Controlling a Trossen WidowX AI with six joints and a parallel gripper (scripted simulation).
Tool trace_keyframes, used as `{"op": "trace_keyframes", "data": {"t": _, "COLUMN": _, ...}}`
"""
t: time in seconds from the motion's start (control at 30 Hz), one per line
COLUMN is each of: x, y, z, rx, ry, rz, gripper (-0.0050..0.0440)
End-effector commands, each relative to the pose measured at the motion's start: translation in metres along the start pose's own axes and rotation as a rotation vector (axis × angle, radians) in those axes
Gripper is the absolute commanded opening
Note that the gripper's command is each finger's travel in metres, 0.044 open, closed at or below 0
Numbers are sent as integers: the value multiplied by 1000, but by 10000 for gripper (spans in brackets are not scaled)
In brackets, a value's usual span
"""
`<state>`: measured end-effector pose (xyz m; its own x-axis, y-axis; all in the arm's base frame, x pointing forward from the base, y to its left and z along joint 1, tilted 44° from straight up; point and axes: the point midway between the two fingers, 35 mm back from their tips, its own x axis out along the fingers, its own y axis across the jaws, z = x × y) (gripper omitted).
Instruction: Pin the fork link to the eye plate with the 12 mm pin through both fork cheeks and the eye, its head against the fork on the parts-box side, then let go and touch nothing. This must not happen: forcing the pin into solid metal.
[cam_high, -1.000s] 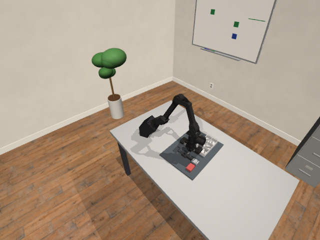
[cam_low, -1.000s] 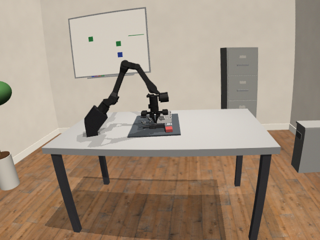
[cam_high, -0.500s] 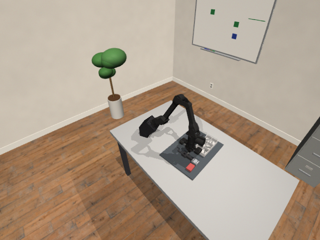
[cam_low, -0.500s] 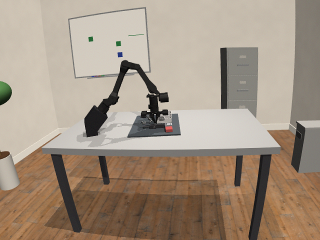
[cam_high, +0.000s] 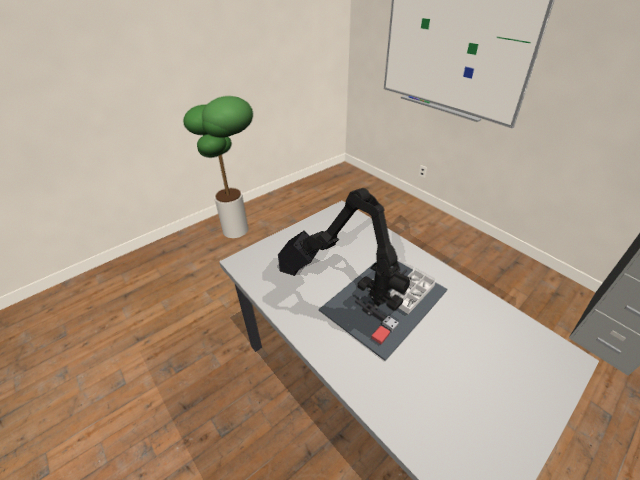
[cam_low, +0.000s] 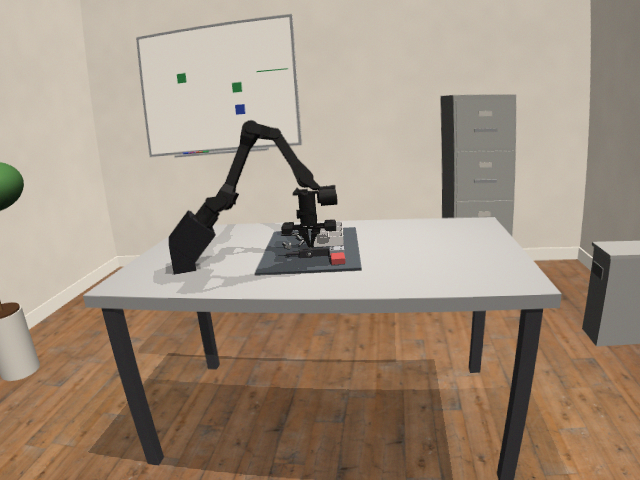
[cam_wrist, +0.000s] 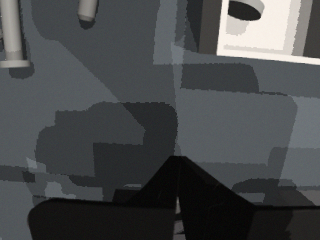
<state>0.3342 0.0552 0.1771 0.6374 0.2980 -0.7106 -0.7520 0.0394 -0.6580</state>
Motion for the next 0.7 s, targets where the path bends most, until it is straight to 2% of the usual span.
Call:
{"op": "trace_keyframes", "data": {"t": 0.0, "x": 2, "y": 2, "z": -4, "rx": 1, "ry": 6, "rz": 6, "gripper": 0}}
{"op": "trace_keyframes", "data": {"t": 0.67, "x": 2, "y": 2, "z": -10, "rx": 1, "ry": 6, "rz": 6, "gripper": 0}}
